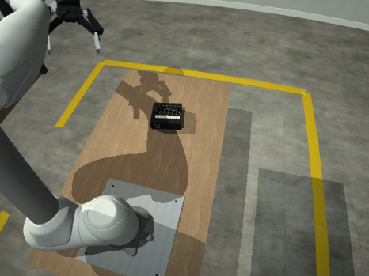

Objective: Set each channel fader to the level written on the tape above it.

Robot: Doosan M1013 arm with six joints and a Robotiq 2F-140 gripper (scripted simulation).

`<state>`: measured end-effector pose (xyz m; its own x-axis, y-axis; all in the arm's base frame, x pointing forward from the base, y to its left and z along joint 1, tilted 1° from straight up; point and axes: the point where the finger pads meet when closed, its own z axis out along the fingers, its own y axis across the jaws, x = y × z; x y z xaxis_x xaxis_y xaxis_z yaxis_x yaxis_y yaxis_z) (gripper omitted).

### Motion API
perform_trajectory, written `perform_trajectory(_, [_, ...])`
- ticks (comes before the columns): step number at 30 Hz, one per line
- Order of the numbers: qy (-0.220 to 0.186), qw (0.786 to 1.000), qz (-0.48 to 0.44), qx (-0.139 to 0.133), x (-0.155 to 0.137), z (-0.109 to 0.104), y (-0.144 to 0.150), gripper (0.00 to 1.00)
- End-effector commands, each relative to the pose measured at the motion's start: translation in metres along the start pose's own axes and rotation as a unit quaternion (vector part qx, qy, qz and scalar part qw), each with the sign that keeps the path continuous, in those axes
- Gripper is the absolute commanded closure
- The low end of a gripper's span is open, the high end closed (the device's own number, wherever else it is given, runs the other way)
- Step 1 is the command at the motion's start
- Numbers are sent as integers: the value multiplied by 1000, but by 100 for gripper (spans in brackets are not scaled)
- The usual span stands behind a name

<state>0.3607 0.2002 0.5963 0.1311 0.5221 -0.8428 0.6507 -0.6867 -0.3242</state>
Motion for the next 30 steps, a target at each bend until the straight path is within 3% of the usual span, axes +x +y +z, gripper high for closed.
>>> perform_trajectory(1, [0,1000,0,0,0,0,0,0])
perform_trajectory(19, [2,1000,1,0,1,1,1,0])
perform_trajectory(27, [82,996,40,-10,57,20,64,0])
perform_trajectory(28, [109,992,55,-12,75,26,85,0])
perform_trajectory(30, [109,992,55,-12,75,26,85,0])
